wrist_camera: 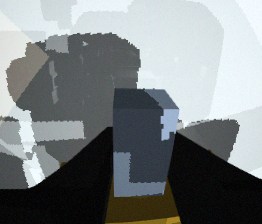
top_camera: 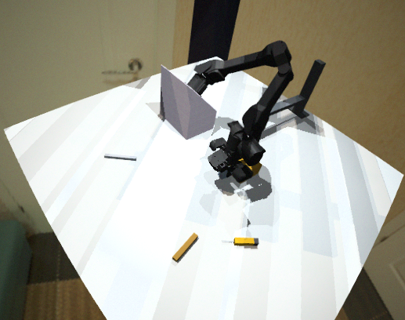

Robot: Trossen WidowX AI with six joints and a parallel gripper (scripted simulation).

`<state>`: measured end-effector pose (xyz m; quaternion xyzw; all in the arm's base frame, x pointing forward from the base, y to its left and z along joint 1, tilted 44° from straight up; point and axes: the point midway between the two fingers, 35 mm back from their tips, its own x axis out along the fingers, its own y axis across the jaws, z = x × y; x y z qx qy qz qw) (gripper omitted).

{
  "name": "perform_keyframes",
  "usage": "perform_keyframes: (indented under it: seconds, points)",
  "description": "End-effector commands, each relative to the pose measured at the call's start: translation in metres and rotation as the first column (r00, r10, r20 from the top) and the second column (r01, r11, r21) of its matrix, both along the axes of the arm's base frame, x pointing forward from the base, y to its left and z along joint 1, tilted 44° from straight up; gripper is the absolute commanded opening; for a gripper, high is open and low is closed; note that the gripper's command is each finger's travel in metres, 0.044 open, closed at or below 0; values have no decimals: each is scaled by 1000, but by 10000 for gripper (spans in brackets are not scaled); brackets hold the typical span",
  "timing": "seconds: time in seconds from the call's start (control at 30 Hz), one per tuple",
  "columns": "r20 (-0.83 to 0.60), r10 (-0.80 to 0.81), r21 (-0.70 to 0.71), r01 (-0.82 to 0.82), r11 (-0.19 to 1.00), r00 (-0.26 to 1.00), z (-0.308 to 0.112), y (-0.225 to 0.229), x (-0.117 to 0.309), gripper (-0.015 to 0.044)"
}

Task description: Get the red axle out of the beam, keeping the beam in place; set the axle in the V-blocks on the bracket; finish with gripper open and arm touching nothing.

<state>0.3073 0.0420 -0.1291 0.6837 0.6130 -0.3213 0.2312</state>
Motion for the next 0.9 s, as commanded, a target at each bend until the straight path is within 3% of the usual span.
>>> perform_keyframes:
  seconds: [0.0,0.33,0.87]
  points:
    - [1,-1,6,1,1000,1000,-4,-5,1,0]
    - [2,-1,4,1,1000,1000,-38,-40,-2,0]
    - [3,-2,1,2,1000,1000,-27,-53,-2,0]
